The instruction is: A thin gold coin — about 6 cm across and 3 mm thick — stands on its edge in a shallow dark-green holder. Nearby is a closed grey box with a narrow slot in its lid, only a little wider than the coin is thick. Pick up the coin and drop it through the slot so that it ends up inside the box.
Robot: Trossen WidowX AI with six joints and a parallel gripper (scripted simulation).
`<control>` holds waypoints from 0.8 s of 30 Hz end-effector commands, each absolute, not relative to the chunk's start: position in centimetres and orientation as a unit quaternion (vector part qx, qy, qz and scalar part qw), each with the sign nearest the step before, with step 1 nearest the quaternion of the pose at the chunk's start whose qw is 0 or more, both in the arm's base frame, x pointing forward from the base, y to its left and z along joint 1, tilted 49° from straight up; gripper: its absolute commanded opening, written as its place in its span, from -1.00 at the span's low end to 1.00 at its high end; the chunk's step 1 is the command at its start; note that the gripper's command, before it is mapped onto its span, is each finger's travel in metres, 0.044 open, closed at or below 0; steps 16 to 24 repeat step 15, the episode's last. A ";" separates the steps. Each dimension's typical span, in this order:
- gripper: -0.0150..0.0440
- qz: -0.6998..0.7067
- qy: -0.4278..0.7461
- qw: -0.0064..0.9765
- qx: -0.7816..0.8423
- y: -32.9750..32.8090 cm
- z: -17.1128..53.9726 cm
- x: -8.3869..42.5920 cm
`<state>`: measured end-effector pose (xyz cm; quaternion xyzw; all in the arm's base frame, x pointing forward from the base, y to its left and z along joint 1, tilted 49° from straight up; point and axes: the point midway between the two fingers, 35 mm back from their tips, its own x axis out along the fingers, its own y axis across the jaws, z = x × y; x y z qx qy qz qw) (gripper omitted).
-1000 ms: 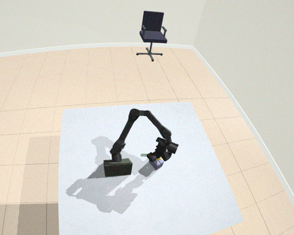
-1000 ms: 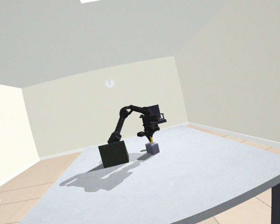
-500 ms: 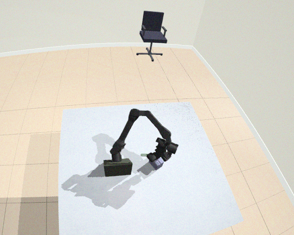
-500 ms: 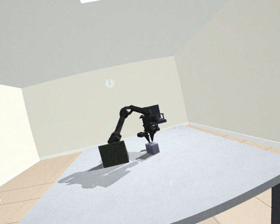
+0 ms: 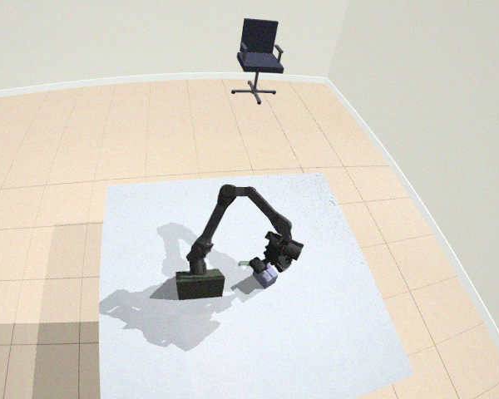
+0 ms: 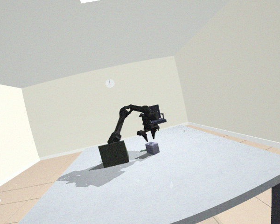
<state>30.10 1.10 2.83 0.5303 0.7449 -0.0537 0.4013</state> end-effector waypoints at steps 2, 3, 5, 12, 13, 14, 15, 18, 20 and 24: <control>0.94 -0.053 0.746 0.402 0.529 -0.8 4.6 30.3; 1.00 -0.053 0.746 0.401 0.529 -1.7 5.4 30.3; 1.00 -0.053 0.746 0.400 0.530 -2.4 6.1 30.3; 1.00 -0.053 0.746 0.400 0.530 -2.4 6.1 30.3; 1.00 -0.053 0.746 0.400 0.530 -2.4 6.1 30.3; 1.00 -0.053 0.746 0.400 0.530 -2.4 6.1 30.3; 1.00 -0.053 0.746 0.400 0.530 -2.4 6.1 30.3; 1.00 -0.053 0.746 0.400 0.530 -2.4 6.1 30.3; 1.00 -0.053 0.746 0.400 0.530 -2.4 6.1 30.3; 1.00 -0.053 0.746 0.400 0.530 -2.4 6.1 30.3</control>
